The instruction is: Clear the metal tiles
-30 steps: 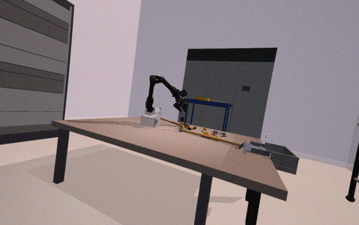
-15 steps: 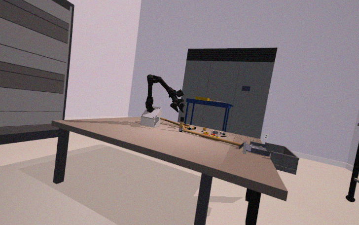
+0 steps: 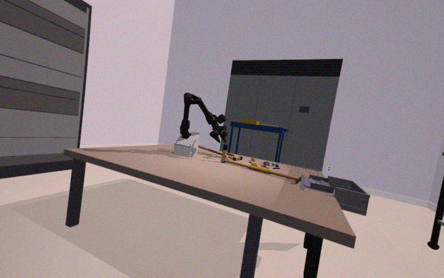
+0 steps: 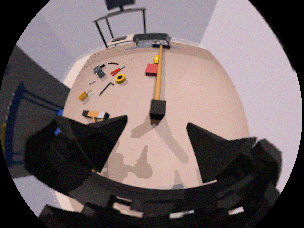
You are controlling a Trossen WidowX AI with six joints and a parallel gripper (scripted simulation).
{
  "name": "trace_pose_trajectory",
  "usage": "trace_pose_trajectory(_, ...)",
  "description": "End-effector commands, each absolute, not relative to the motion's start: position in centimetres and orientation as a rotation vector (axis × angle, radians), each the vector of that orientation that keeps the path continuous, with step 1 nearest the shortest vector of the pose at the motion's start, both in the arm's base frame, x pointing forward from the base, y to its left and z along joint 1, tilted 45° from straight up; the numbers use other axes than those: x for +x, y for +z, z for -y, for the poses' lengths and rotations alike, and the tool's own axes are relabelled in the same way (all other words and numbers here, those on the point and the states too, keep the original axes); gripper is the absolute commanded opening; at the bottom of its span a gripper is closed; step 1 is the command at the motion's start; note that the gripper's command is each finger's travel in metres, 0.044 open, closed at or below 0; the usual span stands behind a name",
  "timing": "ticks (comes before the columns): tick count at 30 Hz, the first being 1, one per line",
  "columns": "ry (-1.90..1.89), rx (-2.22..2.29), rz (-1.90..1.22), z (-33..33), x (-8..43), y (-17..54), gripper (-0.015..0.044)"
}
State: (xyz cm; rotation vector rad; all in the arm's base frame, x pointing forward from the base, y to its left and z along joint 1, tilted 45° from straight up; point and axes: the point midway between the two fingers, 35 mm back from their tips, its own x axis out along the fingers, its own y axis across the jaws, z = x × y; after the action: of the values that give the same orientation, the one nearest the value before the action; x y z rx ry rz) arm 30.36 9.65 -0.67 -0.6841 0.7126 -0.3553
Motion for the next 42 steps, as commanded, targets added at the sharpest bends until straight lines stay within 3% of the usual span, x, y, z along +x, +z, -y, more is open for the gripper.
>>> trace_pose_trajectory(1,-0.351,-0.686,-0.714,-9.2,30.3,-1.1,0.0440)
trace_pose_trajectory(42,-0.351,-0.684,-0.718,-6.2,35.0,-4.2,0.0440)
